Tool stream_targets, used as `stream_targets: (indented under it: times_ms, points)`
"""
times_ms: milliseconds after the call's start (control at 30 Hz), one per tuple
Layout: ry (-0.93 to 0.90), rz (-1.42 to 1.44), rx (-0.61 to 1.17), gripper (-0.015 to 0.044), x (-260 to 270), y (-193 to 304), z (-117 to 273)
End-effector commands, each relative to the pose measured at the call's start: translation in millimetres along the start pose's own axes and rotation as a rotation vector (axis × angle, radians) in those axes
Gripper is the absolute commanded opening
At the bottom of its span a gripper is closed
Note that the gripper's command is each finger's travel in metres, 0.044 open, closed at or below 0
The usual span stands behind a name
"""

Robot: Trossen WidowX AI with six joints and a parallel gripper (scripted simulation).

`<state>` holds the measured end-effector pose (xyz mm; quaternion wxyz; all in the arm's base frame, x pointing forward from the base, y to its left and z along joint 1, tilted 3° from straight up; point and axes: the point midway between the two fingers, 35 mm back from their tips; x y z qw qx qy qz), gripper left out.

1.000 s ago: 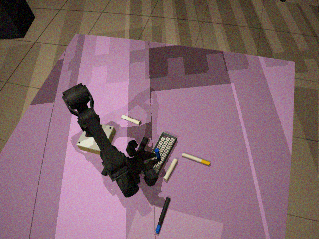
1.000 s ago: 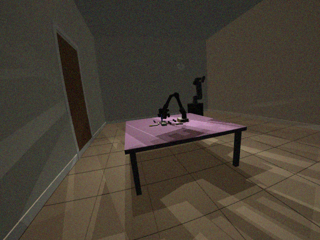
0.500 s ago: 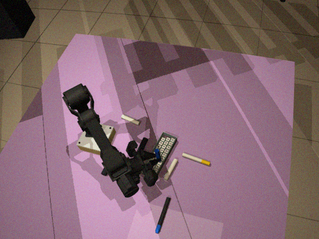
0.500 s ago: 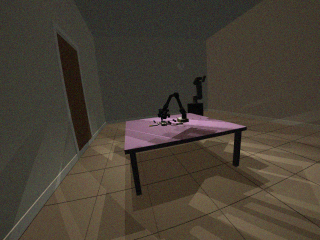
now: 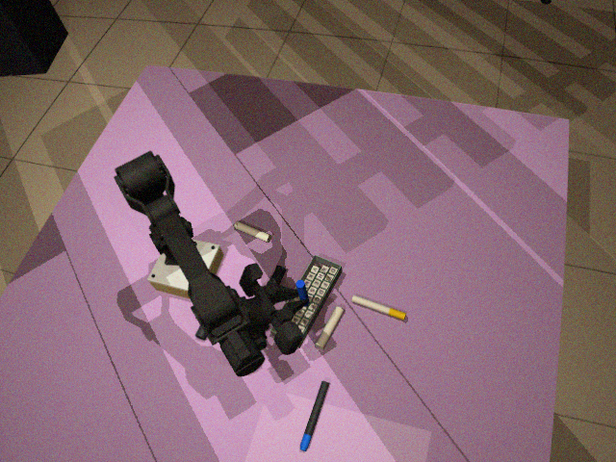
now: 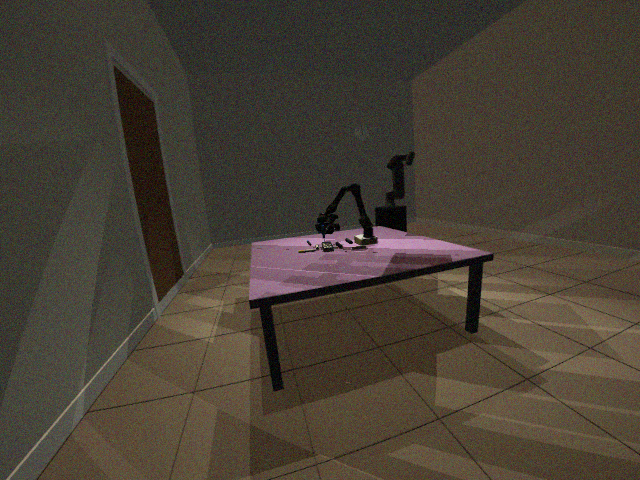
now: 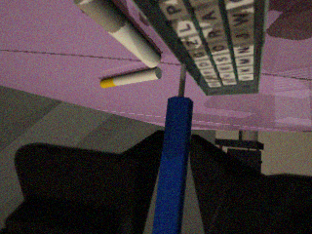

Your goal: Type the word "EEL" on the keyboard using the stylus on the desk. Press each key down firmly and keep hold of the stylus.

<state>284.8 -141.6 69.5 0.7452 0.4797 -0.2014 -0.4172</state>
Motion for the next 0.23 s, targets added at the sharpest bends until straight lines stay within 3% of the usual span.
stream_targets:
  times_ms: [0,200]
  points:
    - [-0.002,0.009,0.003,0.0081,0.8,4.5,2.2]
    - [0.000,0.001,0.000,0.0084,-0.1,2.2,1.3]
Point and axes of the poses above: the point midway between the two fingers, 35 mm back from their tips, its own z axis back along the fingers, its own x axis across the jaws, y = z × x, and after that the axes turned 5 degrees about -z, right-handed
